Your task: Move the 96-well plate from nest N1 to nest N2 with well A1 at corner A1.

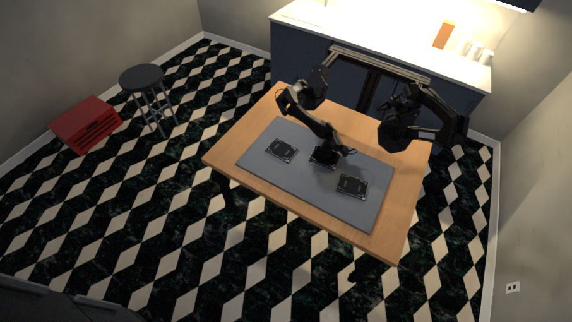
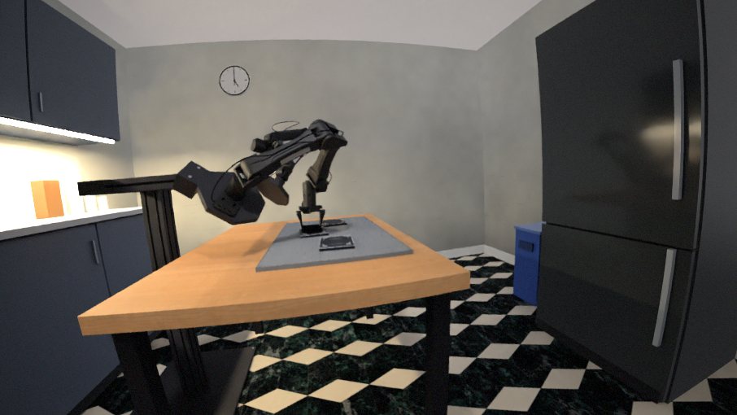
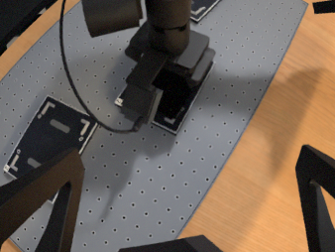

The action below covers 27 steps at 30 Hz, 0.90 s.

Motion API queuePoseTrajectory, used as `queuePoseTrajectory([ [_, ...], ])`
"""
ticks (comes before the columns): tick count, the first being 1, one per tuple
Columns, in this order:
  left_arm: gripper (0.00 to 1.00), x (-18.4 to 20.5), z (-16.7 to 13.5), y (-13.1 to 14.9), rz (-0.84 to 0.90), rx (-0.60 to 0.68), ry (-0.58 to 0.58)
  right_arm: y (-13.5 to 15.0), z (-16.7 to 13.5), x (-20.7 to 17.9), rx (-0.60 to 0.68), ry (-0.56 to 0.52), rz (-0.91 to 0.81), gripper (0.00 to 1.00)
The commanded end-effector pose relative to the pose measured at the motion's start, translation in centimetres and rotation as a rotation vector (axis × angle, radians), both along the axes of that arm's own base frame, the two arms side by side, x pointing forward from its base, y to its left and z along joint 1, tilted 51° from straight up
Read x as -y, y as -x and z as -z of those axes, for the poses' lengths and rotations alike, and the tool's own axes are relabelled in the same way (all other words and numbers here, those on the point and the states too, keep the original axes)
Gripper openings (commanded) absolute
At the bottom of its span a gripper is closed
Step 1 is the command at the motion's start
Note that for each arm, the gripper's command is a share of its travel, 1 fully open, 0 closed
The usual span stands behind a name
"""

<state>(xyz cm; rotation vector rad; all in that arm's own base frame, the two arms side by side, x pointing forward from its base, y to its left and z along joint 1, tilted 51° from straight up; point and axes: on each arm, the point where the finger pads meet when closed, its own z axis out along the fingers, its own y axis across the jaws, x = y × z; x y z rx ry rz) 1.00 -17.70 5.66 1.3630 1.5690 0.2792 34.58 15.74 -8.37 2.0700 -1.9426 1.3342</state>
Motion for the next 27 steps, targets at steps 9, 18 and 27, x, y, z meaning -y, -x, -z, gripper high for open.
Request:
queuePoseTrajectory([
  [9,1.0,0.8,-0.4,1.0,0.016,-0.003,0.02,-0.4,-0.1,-0.2,0.022,-0.003,-0.023,0.78],
  [18,1.0,0.8,-0.4,1.0,0.016,-0.003,0.02,-1.2,1.5,1.0,0.02,0.003,-0.026,0.78],
  [27,1.0,0.8,-0.4,1.0,0.016,-0.003,0.02,-1.1,0.8,0.4,0.021,-0.004,-0.019,0.78],
])
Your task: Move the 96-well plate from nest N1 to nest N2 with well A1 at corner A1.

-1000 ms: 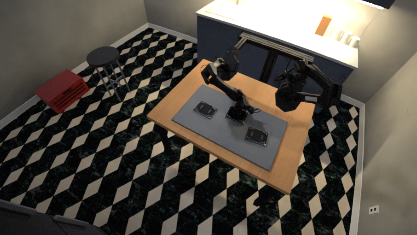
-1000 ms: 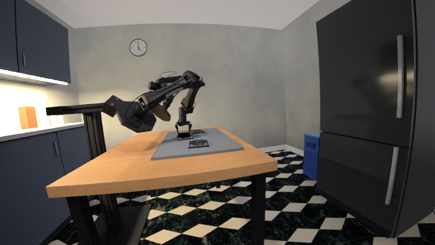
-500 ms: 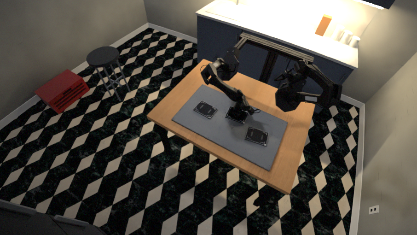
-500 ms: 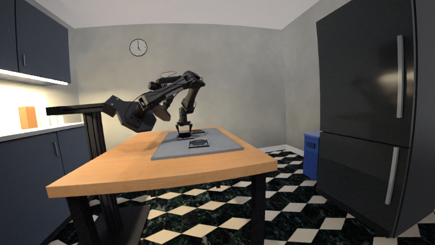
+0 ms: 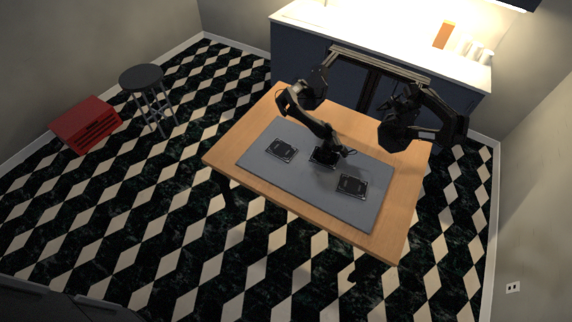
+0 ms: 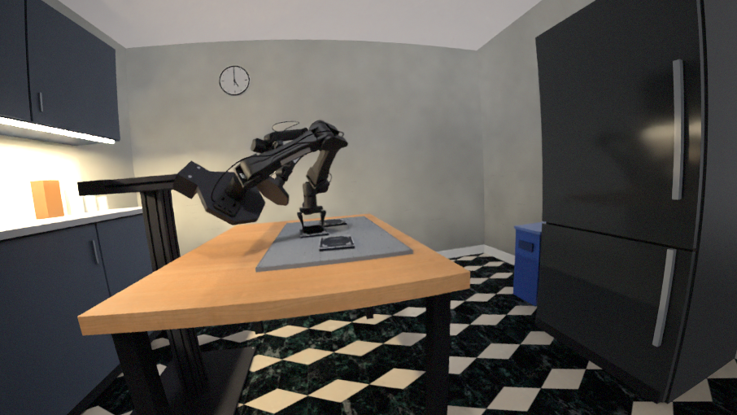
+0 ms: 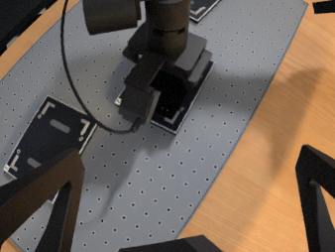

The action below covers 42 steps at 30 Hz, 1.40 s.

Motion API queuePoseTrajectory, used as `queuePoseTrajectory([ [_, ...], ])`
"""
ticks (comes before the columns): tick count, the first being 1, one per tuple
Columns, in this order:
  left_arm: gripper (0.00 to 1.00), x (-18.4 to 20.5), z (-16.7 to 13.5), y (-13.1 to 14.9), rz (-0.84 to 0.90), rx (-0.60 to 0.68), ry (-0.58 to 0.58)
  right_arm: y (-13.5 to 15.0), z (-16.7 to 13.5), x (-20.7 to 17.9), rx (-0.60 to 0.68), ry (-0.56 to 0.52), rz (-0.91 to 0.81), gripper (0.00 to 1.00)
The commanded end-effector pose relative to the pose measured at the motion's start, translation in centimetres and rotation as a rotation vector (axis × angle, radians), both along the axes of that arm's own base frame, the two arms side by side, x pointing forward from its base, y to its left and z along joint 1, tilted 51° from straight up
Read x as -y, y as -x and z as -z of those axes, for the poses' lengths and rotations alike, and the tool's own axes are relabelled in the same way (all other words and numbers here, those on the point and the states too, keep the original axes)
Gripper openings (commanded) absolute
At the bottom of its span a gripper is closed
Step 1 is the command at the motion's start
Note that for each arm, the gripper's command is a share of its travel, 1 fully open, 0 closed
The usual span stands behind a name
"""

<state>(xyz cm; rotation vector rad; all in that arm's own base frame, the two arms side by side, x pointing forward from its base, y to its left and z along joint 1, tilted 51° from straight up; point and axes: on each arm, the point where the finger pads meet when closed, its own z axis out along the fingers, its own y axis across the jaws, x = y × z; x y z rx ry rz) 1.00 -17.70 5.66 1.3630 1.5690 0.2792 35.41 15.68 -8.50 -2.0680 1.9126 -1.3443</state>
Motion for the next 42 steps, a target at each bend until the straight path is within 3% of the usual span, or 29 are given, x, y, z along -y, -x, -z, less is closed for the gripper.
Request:
queuePoseTrajectory([
  [1,1.0,0.8,-0.4,1.0,0.016,-0.003,0.02,-0.4,0.0,-0.2,0.007,-0.004,0.006,0.78],
  [5,1.0,0.8,-0.4,1.0,0.016,-0.003,0.02,-0.2,-0.2,-0.3,0.003,-0.003,0.008,0.78],
  [7,1.0,0.8,-0.4,1.0,0.016,-0.003,0.02,-0.2,-0.2,-0.3,0.003,-0.003,0.008,1.0],
  [26,1.0,0.8,-0.4,1.0,0.016,-0.003,0.02,1.7,-1.7,-2.1,0.035,-0.039,-0.007,1.0],
  [30,1.0,0.8,-0.4,1.0,0.016,-0.003,0.02,1.1,-3.7,-3.4,0.05,-0.042,-0.007,1.0],
  [37,1.0,0.8,-0.4,1.0,0.016,-0.003,0.02,5.0,-7.7,-6.8,0.028,-0.058,-0.006,1.0],
  [42,1.0,0.8,-0.4,1.0,0.016,-0.003,0.02,6.0,-6.3,-5.5,-0.006,-0.008,0.003,1.0],
])
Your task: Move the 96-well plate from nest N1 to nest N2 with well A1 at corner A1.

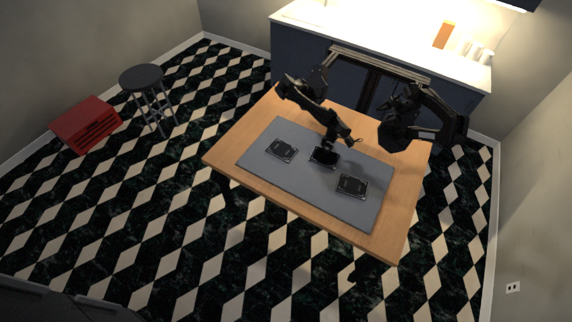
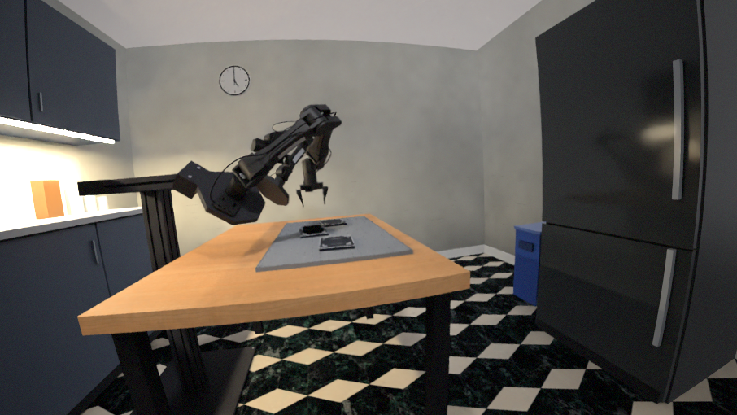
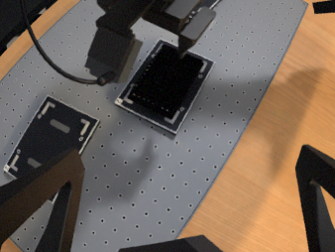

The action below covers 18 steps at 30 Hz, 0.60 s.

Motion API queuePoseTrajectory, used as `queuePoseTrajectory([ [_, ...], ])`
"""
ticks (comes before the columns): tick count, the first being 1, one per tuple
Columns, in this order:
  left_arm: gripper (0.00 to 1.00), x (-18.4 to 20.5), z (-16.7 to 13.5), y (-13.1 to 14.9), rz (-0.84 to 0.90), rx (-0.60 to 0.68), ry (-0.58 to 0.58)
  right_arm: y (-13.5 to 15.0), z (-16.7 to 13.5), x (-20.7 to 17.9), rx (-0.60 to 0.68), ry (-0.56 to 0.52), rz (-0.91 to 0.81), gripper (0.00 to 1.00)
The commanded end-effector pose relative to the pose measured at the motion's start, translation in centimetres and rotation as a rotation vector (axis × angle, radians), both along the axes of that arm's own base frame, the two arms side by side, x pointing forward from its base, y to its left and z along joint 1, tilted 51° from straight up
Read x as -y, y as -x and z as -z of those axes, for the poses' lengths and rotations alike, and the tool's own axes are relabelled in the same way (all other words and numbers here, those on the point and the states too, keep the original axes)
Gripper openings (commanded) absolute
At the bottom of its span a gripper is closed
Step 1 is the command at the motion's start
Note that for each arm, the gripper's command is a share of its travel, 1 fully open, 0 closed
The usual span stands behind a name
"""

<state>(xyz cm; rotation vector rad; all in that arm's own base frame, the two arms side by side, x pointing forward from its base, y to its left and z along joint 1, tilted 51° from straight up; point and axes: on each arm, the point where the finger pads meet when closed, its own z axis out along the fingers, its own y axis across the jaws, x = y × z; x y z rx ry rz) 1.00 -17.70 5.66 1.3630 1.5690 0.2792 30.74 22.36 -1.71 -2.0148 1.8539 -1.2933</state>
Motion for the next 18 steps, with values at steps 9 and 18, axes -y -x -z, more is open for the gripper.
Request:
queuePoseTrajectory([
  [9,1.0,1.5,0.8,1.5,0.023,-0.034,0.0,0.9,0.2,1.2,-0.028,0.037,0.047,1.0],
  [18,1.0,5.3,5.8,1.5,0.01,-0.147,-0.09,0.0,-2.8,3.1,0.081,-0.082,0.055,1.0],
])
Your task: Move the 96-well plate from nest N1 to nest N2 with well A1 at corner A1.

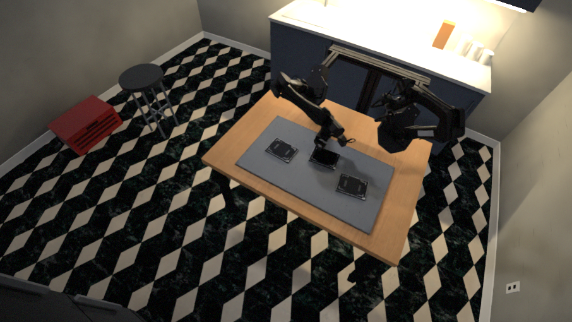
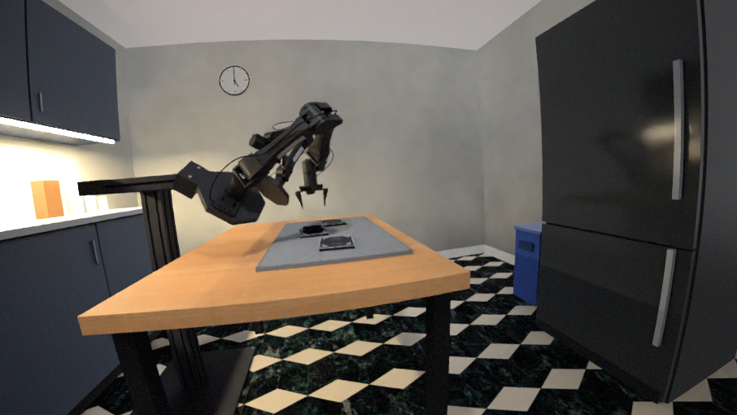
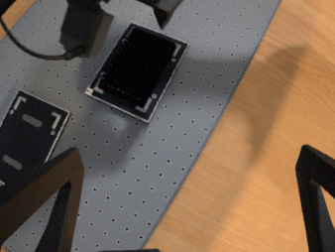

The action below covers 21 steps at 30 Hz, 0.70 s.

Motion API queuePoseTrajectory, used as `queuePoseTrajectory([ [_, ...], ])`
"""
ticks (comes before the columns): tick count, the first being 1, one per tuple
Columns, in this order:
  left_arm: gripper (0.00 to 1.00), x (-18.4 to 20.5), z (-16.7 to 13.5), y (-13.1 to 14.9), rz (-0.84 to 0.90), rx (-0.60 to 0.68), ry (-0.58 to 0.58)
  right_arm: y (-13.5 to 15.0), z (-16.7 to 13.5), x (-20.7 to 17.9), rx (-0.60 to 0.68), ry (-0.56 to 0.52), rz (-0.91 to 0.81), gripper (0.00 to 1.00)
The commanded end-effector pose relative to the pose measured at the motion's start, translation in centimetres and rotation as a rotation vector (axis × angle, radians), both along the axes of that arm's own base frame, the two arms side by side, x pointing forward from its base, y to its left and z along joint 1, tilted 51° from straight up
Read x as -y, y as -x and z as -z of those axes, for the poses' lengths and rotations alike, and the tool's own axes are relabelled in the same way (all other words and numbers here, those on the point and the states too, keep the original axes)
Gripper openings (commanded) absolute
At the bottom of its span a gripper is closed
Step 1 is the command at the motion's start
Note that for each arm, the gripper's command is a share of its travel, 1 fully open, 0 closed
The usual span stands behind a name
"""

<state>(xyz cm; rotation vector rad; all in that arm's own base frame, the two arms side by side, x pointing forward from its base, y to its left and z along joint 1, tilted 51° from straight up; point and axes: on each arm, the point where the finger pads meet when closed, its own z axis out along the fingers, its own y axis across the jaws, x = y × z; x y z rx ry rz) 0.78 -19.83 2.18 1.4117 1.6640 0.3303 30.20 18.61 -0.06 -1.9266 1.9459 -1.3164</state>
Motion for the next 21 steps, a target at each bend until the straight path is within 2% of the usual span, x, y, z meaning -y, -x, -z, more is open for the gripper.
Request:
queuePoseTrajectory([
  [1,1.0,3.7,3.2,0.5,0.043,-0.088,-0.027,-0.6,-1.9,-0.1,0.078,-0.088,-0.023,1.0],
  [8,1.0,8.4,7.5,-1.7,0.106,-0.125,-0.093,-0.5,-6.1,4.5,0.172,-0.234,-0.003,1.0],
  [15,1.0,10.3,9.7,-7.5,0.049,-0.12,-0.102,-0.3,-10.3,9.0,0.279,-0.378,0.029,1.0],
  [17,1.0,10.3,9.7,-7.5,0.049,-0.12,-0.102,-0.3,-10.3,9.0,0.279,-0.378,0.029,1.0],
  [19,1.0,10.4,10.2,-10.9,-0.008,-0.113,-0.097,-0.3,-11.8,10.2,0.313,-0.444,0.03,1.0],
  [21,1.0,10.3,10.7,-12.9,-0.024,-0.103,-0.101,-0.3,-12.9,11.9,0.351,-0.497,0.047,1.0],
])
